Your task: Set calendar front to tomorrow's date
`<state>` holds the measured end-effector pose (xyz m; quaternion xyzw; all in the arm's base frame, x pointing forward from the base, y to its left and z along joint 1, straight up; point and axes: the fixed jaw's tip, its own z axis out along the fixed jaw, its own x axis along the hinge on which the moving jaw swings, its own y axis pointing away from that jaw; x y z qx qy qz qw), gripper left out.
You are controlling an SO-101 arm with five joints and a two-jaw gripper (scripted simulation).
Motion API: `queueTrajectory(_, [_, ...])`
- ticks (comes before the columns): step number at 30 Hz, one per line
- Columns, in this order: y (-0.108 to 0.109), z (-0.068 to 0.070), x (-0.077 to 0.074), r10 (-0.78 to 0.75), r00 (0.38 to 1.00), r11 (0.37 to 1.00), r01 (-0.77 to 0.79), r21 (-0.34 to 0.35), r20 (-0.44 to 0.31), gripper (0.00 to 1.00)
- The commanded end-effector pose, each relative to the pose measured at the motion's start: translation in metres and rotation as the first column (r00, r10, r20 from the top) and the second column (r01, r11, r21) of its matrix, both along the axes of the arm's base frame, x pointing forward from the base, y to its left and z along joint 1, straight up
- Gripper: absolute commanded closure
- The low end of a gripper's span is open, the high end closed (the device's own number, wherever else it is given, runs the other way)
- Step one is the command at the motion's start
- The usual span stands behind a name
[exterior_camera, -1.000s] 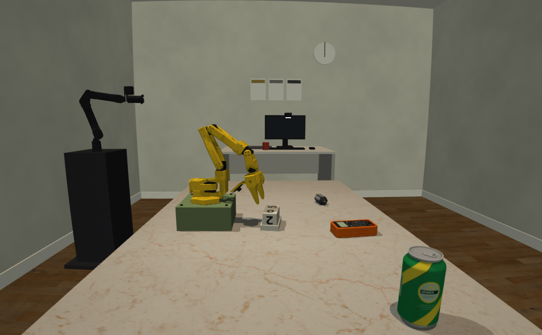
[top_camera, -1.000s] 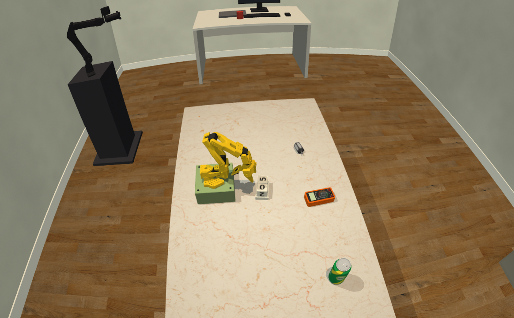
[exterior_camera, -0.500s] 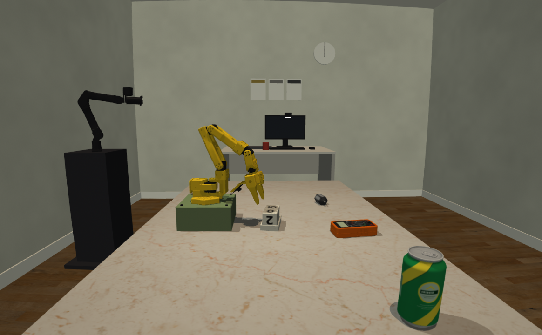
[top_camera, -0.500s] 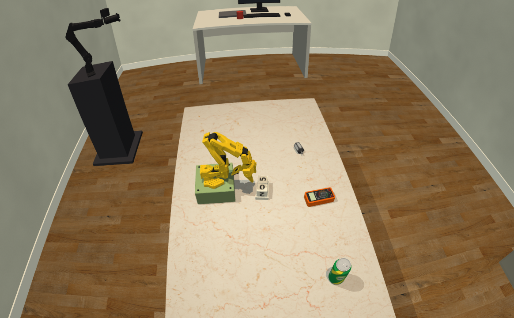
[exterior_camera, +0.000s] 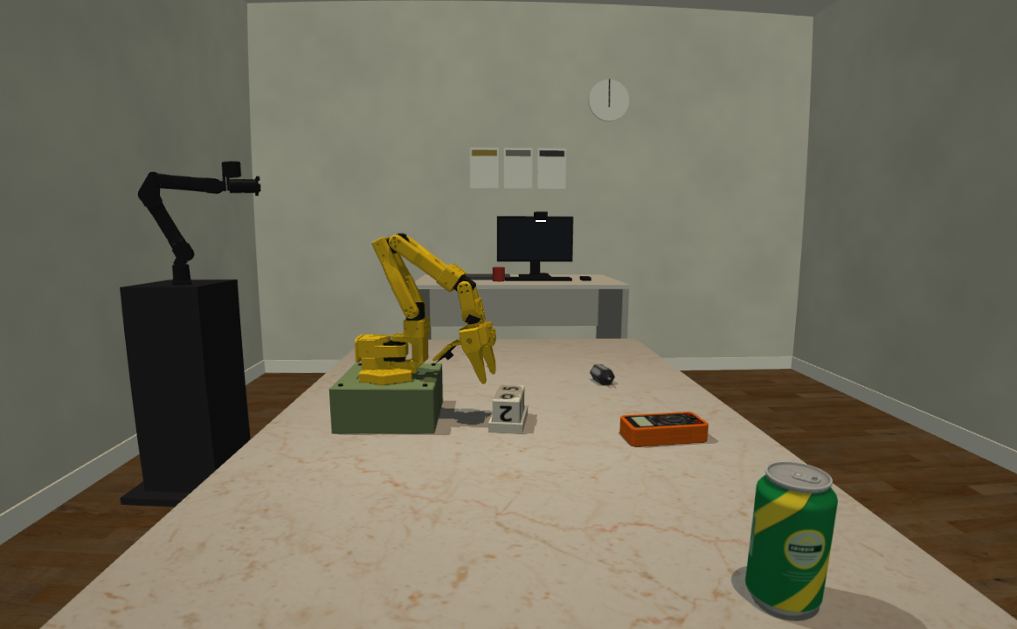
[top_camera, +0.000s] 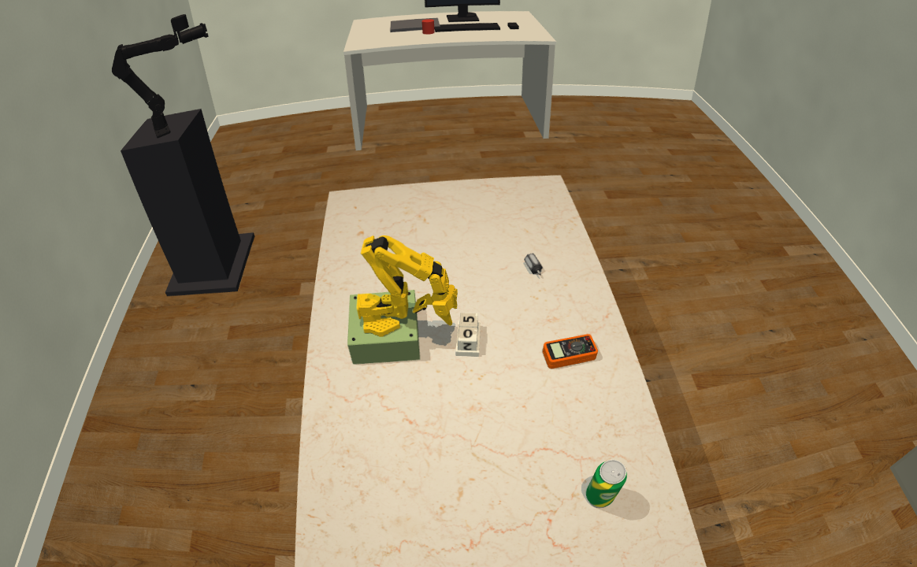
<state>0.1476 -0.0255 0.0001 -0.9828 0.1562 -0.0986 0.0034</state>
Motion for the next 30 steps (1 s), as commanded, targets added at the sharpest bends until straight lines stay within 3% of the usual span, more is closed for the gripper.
queueTrajectory(1, [-0.001,0.000,0.000,0.002,1.000,1.000,-0.002,0.000,-0.006,0.70])
queueTrajectory(11, [-0.002,0.006,0.005,0.002,0.999,1.000,-0.002,-0.006,0.037,0.70])
queueTrajectory(19, [-0.004,0.034,0.025,0.005,0.971,1.000,0.002,-0.031,0.240,0.68])
queueTrajectory(21, [-0.004,0.034,0.025,0.005,0.971,1.000,0.002,-0.031,0.240,0.68])
queueTrajectory(30, [-0.006,0.068,0.040,0.015,0.895,0.998,0.012,-0.058,0.445,0.65])
